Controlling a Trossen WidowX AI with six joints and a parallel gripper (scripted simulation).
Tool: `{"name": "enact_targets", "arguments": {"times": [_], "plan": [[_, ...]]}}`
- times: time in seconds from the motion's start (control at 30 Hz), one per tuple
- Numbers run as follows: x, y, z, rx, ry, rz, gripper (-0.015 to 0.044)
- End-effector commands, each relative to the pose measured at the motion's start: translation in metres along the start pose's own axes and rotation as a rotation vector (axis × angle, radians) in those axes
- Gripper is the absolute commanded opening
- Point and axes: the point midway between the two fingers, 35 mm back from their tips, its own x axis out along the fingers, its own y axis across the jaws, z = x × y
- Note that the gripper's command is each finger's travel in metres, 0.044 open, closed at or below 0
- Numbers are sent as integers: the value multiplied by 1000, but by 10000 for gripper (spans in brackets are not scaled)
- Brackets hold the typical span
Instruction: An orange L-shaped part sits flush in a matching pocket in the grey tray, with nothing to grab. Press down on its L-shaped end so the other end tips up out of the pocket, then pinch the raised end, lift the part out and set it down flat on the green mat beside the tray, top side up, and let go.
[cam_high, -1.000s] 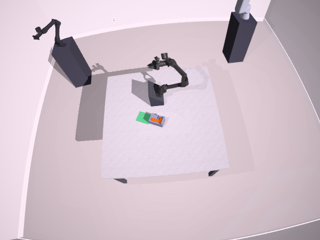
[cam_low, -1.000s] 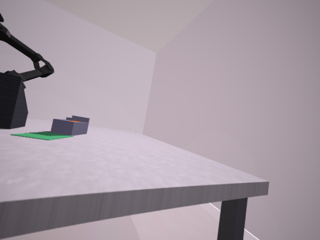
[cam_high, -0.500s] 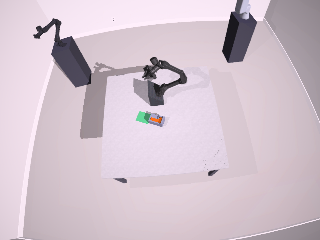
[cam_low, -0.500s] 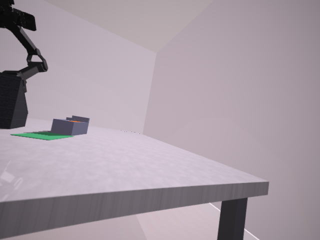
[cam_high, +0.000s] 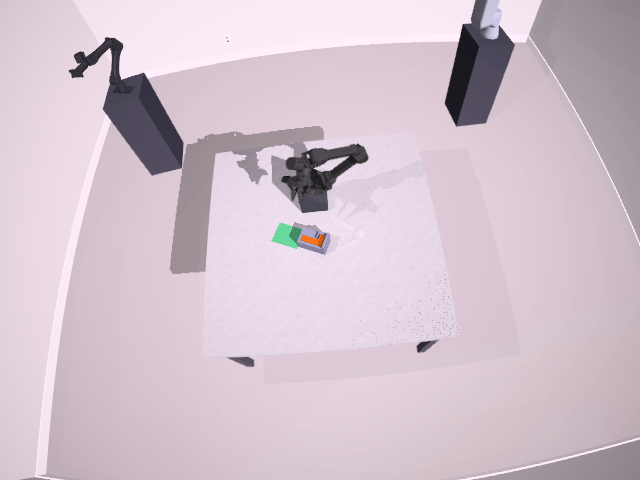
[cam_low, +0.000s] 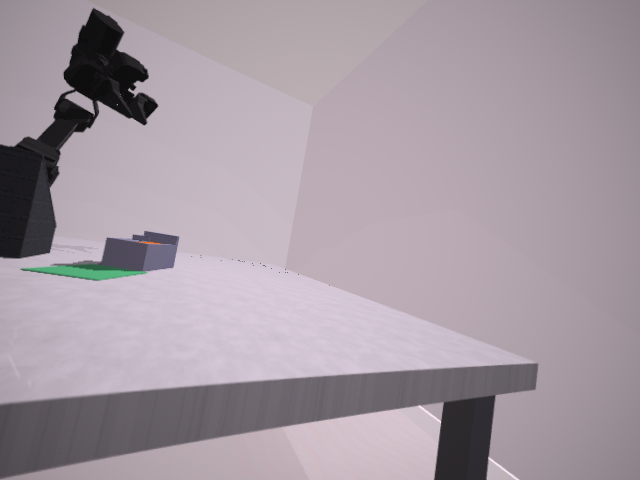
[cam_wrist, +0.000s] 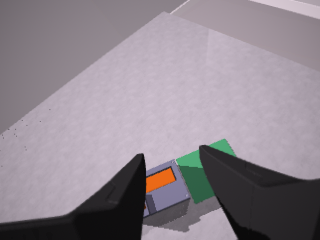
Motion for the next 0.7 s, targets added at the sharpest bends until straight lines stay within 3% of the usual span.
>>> {"name": "enact_targets", "arguments": {"times": [0.0,0.43,0.67], "plan": [[38,26,-13,-42,168,26,180],[153,119,-123,-267,798,-3,180],[169,121,-142,-277,830,-11,180]]}}
